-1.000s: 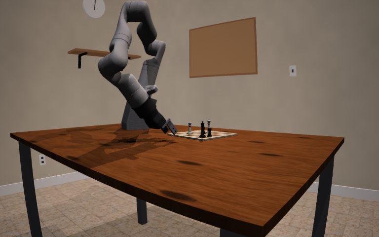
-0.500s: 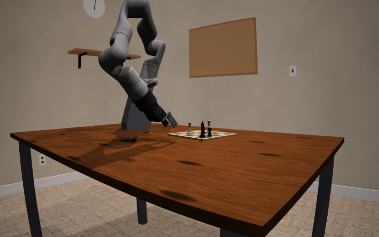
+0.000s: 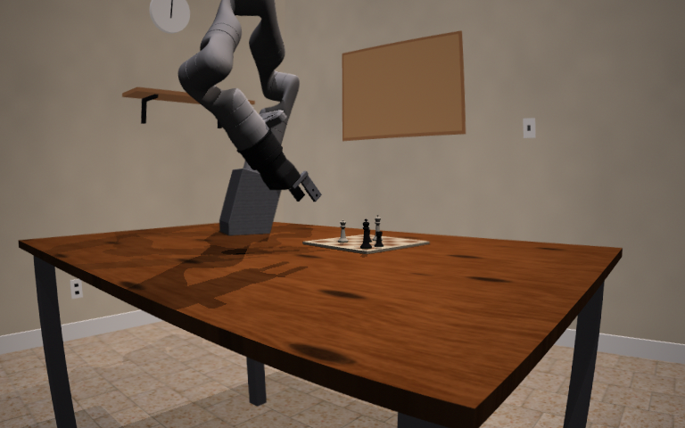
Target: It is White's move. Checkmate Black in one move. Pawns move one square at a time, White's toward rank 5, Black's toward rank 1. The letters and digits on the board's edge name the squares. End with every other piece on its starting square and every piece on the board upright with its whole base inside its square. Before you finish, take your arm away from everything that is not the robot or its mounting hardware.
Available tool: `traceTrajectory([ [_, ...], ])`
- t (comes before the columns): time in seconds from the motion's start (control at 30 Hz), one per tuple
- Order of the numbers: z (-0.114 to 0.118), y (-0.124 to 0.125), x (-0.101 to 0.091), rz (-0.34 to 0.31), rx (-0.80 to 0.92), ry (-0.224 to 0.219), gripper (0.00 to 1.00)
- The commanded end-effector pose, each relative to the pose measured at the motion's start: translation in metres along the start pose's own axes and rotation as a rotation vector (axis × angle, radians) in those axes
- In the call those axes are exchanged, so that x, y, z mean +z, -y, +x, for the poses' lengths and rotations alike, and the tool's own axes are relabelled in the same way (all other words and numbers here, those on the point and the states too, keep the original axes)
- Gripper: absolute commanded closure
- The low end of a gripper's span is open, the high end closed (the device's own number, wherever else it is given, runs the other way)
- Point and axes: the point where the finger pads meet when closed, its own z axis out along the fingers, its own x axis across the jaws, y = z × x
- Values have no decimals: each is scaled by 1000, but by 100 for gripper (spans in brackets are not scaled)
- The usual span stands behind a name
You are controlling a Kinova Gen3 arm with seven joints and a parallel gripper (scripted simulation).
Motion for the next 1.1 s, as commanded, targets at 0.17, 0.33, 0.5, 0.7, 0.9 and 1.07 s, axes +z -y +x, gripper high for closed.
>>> traceTrajectory([
  [0.17, 1, 3, 1, -15, -11, 6, 0],
  [0.33, 2, 9, 6, -43, -32, 20, 0],
  [0.5, 4, 26, 19, -128, -102, 64, 0],
  [0.7, -2, 58, 38, -281, -248, 141, 0],
  [0.9, -11, 82, 49, -391, -375, 194, 0],
  [1.07, -25, 110, 58, -515, -539, 249, 0],
])
